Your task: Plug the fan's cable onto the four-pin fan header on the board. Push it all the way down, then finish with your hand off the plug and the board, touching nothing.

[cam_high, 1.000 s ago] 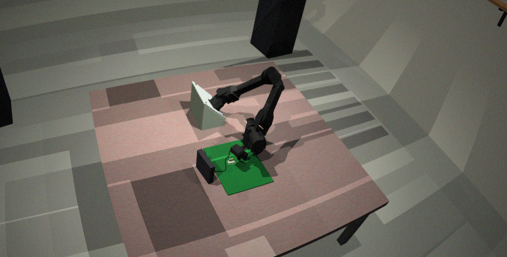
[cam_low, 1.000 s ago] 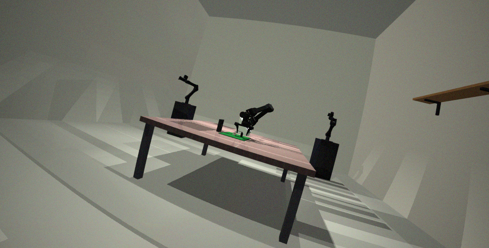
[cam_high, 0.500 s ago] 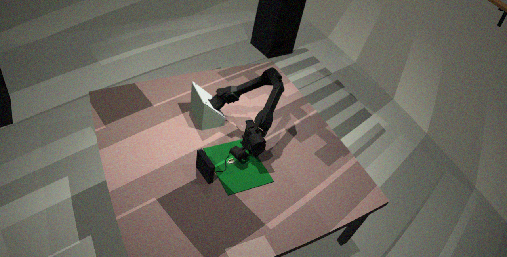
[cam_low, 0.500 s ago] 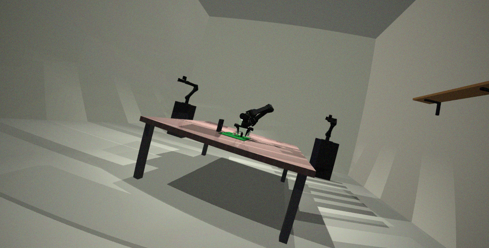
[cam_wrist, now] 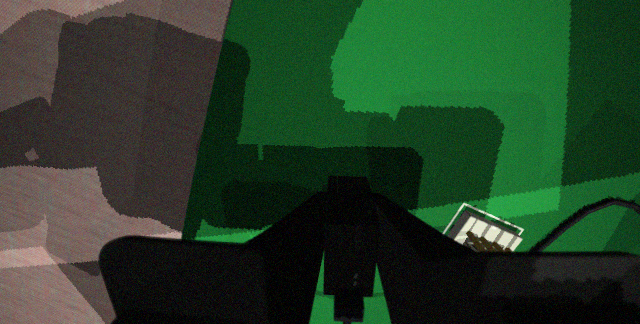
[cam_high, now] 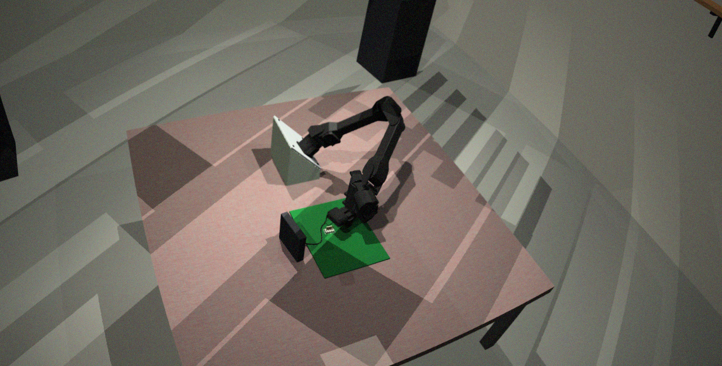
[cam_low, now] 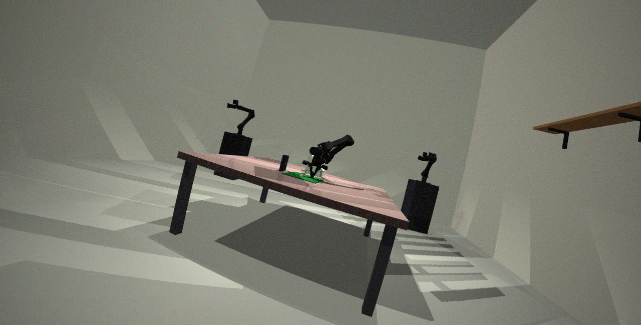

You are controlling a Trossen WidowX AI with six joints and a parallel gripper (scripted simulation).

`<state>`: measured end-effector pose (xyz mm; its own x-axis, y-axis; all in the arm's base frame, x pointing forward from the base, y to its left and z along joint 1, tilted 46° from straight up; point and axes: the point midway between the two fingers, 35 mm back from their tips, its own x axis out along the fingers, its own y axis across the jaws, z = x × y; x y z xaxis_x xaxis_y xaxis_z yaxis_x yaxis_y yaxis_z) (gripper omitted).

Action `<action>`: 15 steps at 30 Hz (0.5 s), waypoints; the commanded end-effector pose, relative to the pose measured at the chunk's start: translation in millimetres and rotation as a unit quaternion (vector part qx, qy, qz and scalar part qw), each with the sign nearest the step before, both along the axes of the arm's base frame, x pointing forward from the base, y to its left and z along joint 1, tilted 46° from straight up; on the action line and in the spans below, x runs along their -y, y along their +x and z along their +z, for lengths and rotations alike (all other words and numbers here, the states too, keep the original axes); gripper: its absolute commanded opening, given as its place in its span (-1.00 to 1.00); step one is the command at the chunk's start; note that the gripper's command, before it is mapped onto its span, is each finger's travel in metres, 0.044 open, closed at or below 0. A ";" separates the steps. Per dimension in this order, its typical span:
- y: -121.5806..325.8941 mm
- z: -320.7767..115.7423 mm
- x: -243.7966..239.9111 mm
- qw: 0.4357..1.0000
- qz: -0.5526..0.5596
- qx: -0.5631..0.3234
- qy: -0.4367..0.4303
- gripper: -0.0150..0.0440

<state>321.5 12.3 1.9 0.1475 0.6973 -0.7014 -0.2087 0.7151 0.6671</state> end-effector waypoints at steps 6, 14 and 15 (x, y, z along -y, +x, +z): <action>-6.2 33.9 35.1 1.000 -0.003 0.000 0.001 -0.49; -6.5 26.0 41.7 0.997 0.051 0.053 -0.012 -0.49; -6.6 24.5 43.2 0.996 0.063 0.065 -0.014 -0.49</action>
<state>314.4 -24.1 29.5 0.1472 0.7003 -0.6985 -0.3127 0.7030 0.6388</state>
